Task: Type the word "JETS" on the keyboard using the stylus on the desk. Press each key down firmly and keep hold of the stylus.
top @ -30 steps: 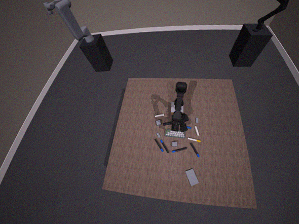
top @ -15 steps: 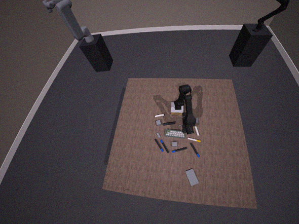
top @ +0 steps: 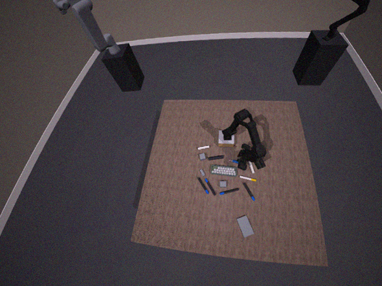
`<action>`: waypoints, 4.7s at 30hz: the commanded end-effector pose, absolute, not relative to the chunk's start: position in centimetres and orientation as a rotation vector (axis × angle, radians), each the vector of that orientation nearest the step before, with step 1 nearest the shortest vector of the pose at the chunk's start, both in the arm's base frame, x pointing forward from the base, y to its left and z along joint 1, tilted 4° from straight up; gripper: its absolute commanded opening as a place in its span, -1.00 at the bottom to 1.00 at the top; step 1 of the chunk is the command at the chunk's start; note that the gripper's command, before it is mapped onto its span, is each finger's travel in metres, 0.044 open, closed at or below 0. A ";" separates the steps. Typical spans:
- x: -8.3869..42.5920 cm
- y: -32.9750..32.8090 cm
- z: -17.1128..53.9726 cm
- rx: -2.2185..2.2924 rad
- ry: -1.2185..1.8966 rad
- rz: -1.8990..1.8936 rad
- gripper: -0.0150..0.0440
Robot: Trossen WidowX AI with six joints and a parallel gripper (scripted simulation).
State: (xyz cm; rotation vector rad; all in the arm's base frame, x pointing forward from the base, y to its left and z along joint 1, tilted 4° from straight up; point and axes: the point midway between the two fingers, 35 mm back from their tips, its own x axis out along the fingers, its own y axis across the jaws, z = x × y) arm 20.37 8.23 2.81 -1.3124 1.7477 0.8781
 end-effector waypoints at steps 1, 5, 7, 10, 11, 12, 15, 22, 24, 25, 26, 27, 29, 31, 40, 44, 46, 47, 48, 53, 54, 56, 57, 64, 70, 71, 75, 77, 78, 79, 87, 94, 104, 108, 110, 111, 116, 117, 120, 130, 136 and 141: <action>20.5 8.3 2.9 -1.325 1.751 0.840 0.02; 20.5 8.3 2.7 -1.325 1.751 0.840 0.02; 20.5 8.3 2.5 -1.325 1.751 0.840 0.02; 20.5 8.3 2.2 -1.325 1.751 0.840 0.02; 20.5 8.3 2.2 -1.325 1.751 0.840 0.02; 20.5 8.3 2.1 -1.325 1.751 0.840 0.02; 20.5 8.3 1.9 -1.325 1.751 0.840 0.02; 20.4 8.3 1.3 -1.325 1.751 0.840 0.02; 20.4 8.3 1.2 -1.325 1.751 0.840 0.02; 20.4 8.3 1.1 -1.325 1.751 0.840 0.02; 20.4 8.4 1.0 -1.325 1.751 0.840 0.02; 20.4 8.4 1.0 -1.325 1.751 0.840 0.02; 20.4 8.4 0.8 -1.325 1.751 0.840 0.02; 20.4 8.4 0.7 -1.325 1.751 0.840 0.02; 20.4 8.4 0.0 -1.325 1.751 0.840 0.02; 20.3 8.4 -0.3 -1.325 1.751 0.840 0.02; 20.3 8.4 -0.5 -1.325 1.751 0.840 0.02; 20.3 8.4 -0.5 -1.325 1.751 0.840 0.02; 20.3 8.4 -0.6 -1.325 1.751 0.840 0.02; 20.3 8.4 -1.0 -1.325 1.751 0.840 0.02; 20.3 8.4 -1.1 -1.325 1.751 0.840 0.02; 20.3 8.4 -1.2 -1.325 1.751 0.840 0.02; 20.3 8.4 -1.3 -1.325 1.751 0.840 0.02; 20.3 8.4 -1.8 -1.325 1.751 0.840 0.02; 20.2 8.4 -2.3 -1.325 1.751 0.840 0.02; 20.2 8.4 -2.3 -1.325 1.751 0.840 0.02; 20.2 8.4 -2.6 -1.325 1.752 0.841 0.02; 20.2 8.4 -2.8 -1.325 1.752 0.841 0.02; 20.2 8.4 -2.9 -1.325 1.752 0.841 0.02; 20.2 8.4 -2.9 -1.325 1.752 0.841 0.02; 20.2 8.4 -2.9 -1.327 1.750 0.844 -0.25; 20.2 8.4 -2.9 -1.327 1.750 0.844 -0.49; 20.3 8.5 -2.0 -1.327 1.751 0.844 -0.49; 20.4 8.4 0.3 -1.327 1.752 0.844 -0.49; 20.5 8.3 1.6 -1.327 1.752 0.844 -0.49; 20.4 8.3 1.9 -1.327 1.752 0.844 -0.49; 20.4 8.3 2.1 -1.327 1.752 0.844 -0.49; 20.5 8.4 1.7 -1.315 1.747 0.841 -0.49; 20.5 8.1 1.5 -1.229 1.728 0.834 -0.49; 21.0 6.8 1.1 -0.890 1.613 0.790 -0.49; 21.6 6.1 1.1 -0.713 1.520 0.755 -0.49; 22.1 5.5 1.3 -0.583 1.430 0.720 -0.49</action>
